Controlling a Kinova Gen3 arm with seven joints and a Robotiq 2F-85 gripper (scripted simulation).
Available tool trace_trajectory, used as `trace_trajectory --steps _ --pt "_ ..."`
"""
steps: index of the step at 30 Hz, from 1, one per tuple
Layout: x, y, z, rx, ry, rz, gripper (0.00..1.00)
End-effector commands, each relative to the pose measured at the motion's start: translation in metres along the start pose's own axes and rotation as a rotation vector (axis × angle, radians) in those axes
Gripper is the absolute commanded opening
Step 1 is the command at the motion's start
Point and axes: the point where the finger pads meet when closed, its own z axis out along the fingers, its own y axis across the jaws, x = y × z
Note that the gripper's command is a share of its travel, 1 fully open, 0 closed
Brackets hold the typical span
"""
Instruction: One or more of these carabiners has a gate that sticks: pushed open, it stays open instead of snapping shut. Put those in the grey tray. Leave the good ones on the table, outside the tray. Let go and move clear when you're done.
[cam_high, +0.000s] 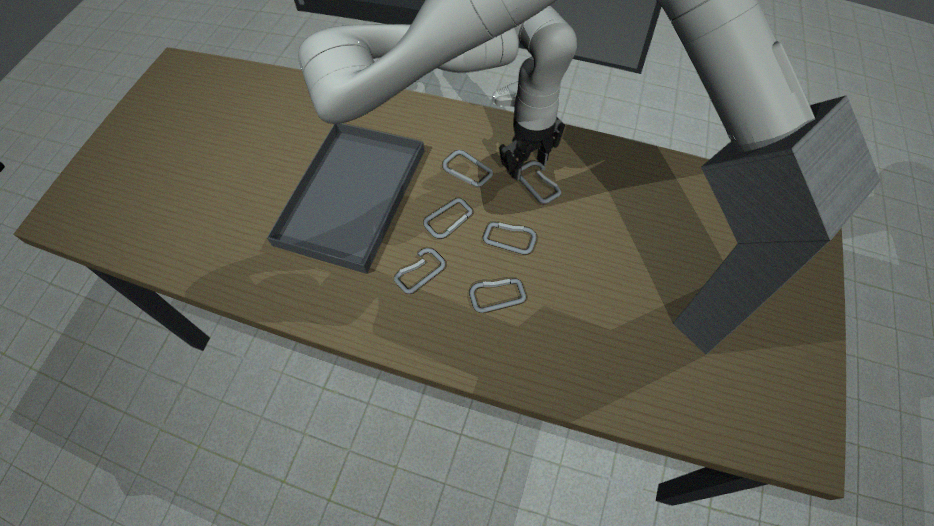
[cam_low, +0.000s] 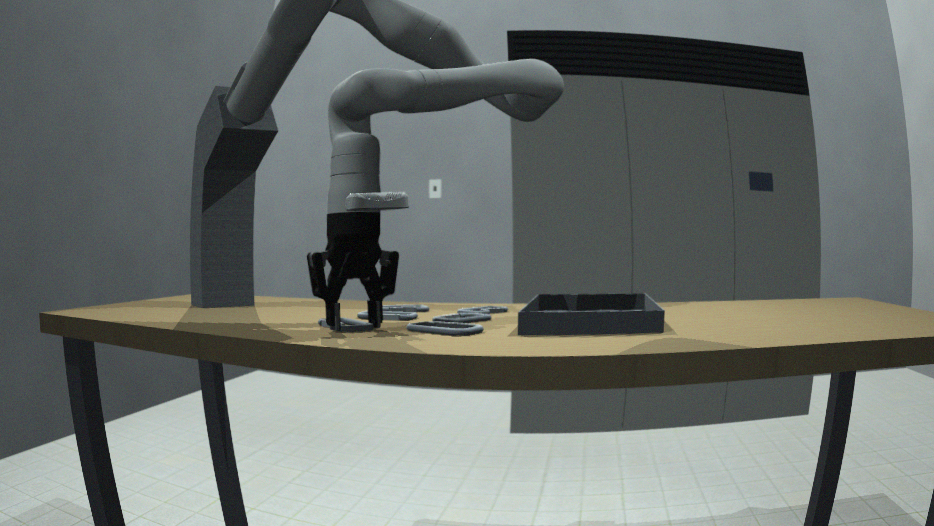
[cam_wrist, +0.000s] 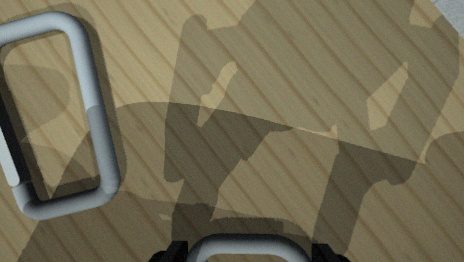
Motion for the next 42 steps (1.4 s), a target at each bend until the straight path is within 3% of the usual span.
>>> trace_trajectory --steps 1,24,25,41,42 --pt "0.0 0.0 0.0 0.0 0.0 0.0 0.0" --pt "0.0 0.0 0.0 0.0 0.0 0.0 0.0" --pt "0.0 0.0 -0.05 0.0 -0.001 -0.001 0.0" --pt "0.0 0.0 -0.05 0.0 -0.001 -0.001 0.0" --pt "0.001 0.0 -0.083 0.0 -0.001 -0.001 0.0"
